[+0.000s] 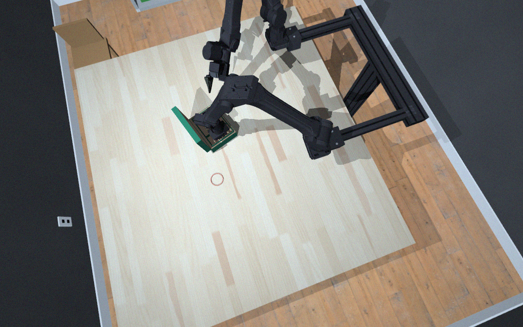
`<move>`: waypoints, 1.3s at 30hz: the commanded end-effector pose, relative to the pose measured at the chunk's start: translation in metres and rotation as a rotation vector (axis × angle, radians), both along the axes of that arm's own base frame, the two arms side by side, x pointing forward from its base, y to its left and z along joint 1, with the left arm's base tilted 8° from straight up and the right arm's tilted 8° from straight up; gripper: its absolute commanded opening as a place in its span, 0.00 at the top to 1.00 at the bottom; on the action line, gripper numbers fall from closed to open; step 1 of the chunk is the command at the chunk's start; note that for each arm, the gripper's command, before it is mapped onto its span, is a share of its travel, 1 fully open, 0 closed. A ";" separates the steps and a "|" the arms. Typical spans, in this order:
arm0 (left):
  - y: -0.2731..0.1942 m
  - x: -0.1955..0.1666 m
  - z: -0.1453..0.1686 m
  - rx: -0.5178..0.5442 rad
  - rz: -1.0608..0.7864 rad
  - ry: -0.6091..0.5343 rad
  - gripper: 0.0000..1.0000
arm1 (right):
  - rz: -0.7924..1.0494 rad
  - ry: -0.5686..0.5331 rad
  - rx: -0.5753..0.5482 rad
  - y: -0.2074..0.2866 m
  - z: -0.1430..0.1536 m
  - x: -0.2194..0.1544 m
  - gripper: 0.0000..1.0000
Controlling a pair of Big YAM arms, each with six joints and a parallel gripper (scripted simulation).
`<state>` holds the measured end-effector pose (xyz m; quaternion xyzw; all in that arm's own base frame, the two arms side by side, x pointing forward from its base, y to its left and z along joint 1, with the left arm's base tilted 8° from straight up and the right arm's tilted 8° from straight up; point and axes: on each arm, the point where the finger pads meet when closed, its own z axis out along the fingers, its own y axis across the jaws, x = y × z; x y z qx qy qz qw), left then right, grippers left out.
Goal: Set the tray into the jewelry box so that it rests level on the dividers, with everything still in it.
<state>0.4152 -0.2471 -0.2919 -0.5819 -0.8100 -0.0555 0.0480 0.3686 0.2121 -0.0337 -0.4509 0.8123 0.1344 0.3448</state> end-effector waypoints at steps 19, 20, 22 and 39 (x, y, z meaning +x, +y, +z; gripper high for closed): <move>-0.021 0.001 0.071 -0.023 -0.004 -0.029 0.87 | -0.008 -0.045 0.026 0.010 0.013 0.023 0.00; -0.020 0.008 0.067 -0.025 -0.003 -0.034 0.87 | -0.008 -0.045 0.026 0.010 0.013 0.023 0.00; -0.025 0.018 0.062 -0.033 -0.003 -0.048 0.87 | -0.008 -0.045 0.026 0.010 0.013 0.023 0.00; -0.056 0.033 0.045 -0.404 0.002 -0.190 0.40 | -0.008 -0.045 0.026 0.010 0.013 0.023 0.00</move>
